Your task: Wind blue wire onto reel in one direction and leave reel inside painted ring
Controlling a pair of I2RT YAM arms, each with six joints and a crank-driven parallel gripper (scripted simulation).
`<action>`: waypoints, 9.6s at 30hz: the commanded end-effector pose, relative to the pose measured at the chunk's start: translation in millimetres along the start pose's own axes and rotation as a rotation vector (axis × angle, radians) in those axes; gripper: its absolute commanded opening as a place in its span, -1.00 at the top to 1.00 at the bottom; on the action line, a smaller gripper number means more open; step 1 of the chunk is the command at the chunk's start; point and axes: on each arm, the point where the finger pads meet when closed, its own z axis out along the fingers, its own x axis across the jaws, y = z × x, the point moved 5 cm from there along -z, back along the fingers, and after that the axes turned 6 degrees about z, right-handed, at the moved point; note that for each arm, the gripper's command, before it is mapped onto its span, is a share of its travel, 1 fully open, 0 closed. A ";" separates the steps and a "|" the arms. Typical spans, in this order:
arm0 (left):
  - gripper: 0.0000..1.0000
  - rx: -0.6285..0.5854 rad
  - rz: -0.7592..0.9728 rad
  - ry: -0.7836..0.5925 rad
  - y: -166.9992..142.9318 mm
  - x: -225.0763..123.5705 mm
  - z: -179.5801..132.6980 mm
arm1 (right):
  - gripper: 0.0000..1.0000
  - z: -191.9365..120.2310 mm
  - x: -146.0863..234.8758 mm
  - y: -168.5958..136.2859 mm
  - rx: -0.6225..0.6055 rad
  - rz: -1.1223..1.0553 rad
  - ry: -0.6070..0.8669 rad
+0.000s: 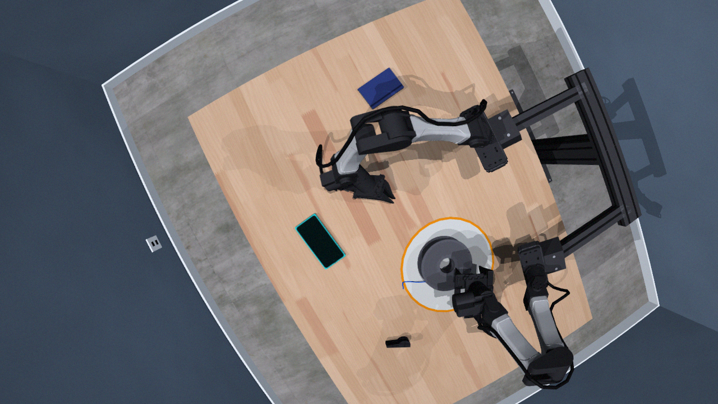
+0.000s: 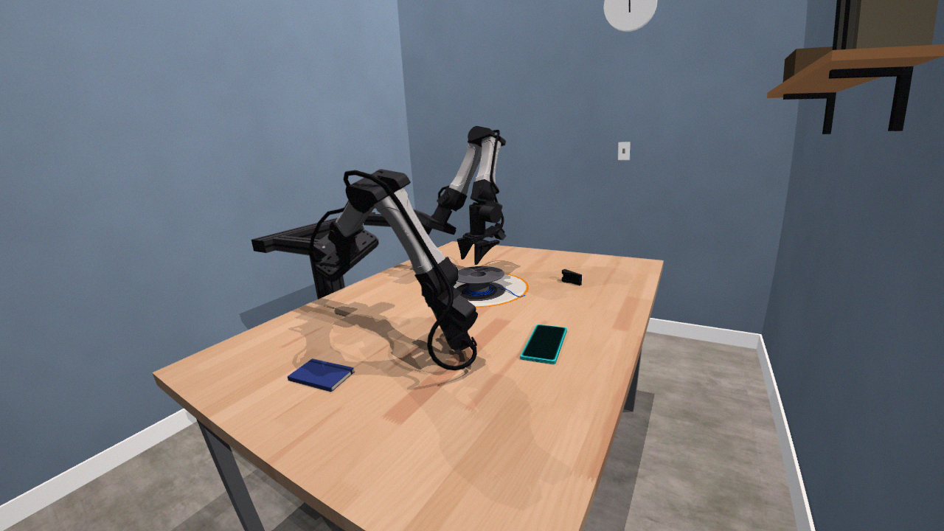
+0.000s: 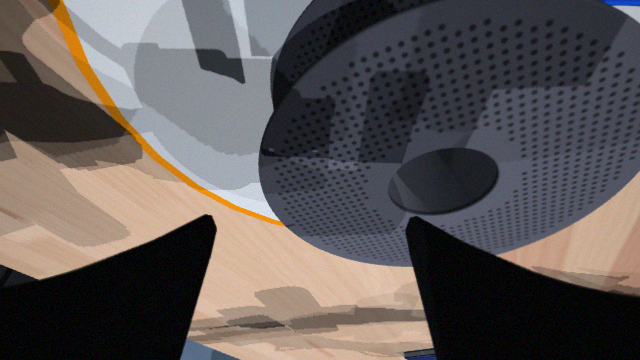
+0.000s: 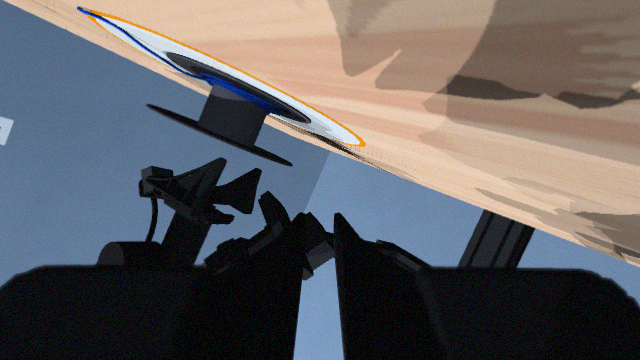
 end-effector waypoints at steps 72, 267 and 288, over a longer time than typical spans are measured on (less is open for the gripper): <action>-0.94 -0.008 -0.006 -0.021 1.1 -4.0 -5.1 | 0.70 -69.9 -65.8 -196.2 -1.100 -0.166 0.366; -0.94 0.076 0.315 -0.093 -19.7 131.1 -86.1 | 0.70 -70.7 -49.8 -197.1 -1.113 -0.168 0.371; -0.94 0.065 0.407 -0.041 -23.8 132.3 -98.6 | 0.70 -70.7 -49.8 -197.1 -1.113 -0.168 0.371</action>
